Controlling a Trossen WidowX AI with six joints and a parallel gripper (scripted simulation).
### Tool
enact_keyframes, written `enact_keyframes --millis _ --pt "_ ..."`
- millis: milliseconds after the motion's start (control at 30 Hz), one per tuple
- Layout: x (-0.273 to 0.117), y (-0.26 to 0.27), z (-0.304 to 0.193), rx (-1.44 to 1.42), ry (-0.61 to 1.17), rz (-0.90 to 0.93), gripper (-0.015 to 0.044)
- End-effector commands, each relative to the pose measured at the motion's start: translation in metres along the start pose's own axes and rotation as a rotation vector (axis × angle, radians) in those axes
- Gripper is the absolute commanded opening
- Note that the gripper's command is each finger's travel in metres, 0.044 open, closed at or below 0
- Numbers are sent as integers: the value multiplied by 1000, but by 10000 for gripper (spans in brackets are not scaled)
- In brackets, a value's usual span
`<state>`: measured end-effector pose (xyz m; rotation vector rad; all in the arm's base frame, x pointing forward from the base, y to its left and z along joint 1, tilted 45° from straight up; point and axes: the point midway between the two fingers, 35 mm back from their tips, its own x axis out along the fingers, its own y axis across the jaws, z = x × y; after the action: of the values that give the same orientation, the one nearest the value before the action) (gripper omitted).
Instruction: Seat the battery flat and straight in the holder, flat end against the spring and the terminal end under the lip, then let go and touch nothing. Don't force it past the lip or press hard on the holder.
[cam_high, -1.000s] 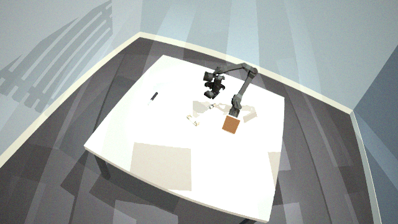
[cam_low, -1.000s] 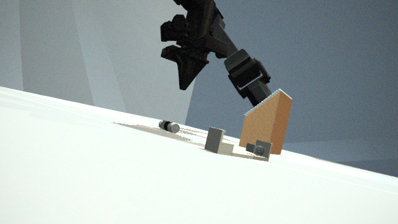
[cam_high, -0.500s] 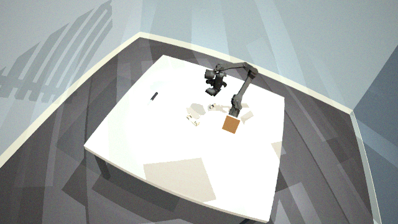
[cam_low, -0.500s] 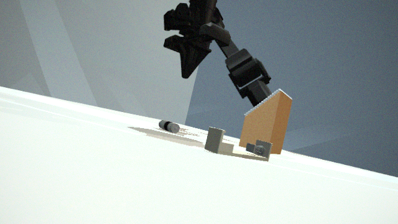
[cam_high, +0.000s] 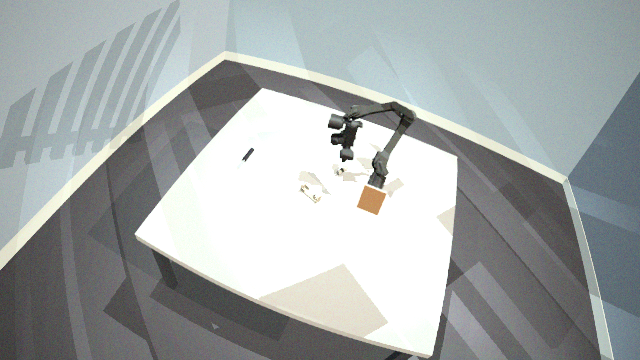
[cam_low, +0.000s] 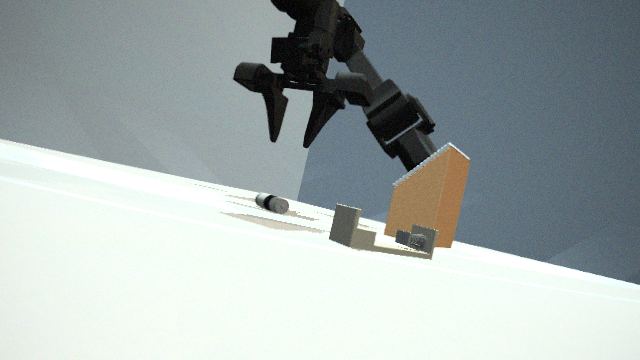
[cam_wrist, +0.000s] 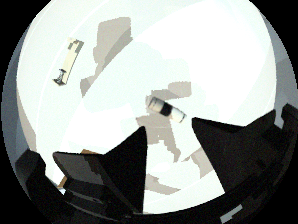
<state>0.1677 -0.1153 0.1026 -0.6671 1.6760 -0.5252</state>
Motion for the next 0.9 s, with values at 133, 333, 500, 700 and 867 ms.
enact_keyframes --millis 133,333,500,700,867 --pt "34 -10 -11 -803 9 -14 226" --pt "39 -12 -13 -913 13 -16 226" --pt "39 -12 -13 -913 13 -16 226" --pt "39 -12 -13 -913 13 -16 226" --pt "44 -12 -12 -912 11 -13 226"
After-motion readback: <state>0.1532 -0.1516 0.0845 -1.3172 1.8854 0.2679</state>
